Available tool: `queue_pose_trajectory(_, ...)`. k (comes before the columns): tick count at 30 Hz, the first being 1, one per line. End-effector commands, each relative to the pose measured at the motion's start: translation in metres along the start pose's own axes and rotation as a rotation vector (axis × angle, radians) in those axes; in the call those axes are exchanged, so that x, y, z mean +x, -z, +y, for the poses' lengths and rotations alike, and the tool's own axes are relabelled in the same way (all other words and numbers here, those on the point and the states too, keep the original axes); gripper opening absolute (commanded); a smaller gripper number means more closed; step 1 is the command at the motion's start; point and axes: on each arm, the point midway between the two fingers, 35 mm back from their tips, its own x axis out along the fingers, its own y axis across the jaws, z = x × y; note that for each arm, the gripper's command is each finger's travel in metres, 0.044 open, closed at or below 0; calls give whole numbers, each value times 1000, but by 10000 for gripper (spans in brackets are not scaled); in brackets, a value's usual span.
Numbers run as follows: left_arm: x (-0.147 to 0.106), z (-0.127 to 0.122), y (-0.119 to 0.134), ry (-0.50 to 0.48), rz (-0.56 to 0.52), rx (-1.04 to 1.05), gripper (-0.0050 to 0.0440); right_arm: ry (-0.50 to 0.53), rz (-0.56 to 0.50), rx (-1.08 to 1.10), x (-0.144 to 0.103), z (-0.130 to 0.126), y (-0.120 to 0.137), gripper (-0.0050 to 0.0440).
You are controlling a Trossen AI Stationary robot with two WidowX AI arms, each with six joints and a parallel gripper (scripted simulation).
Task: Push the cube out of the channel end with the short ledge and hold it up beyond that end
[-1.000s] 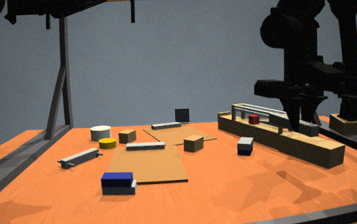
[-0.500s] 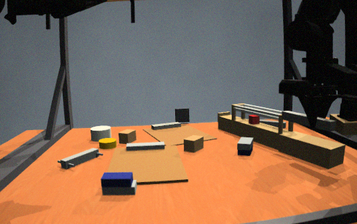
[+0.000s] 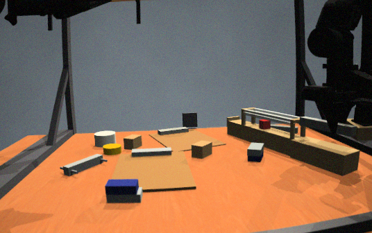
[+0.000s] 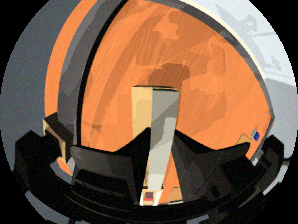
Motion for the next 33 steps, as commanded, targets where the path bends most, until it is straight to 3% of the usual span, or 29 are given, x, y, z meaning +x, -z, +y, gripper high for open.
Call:
queue_pose_trajectory(1,-6,-1,0,30,-1,-11,0,2,-17,6,-1,0,-6,400)
queue_pose_trajectory(33,16,2,1,8,5,-10,0,2,-17,6,-1,0,-6,400)
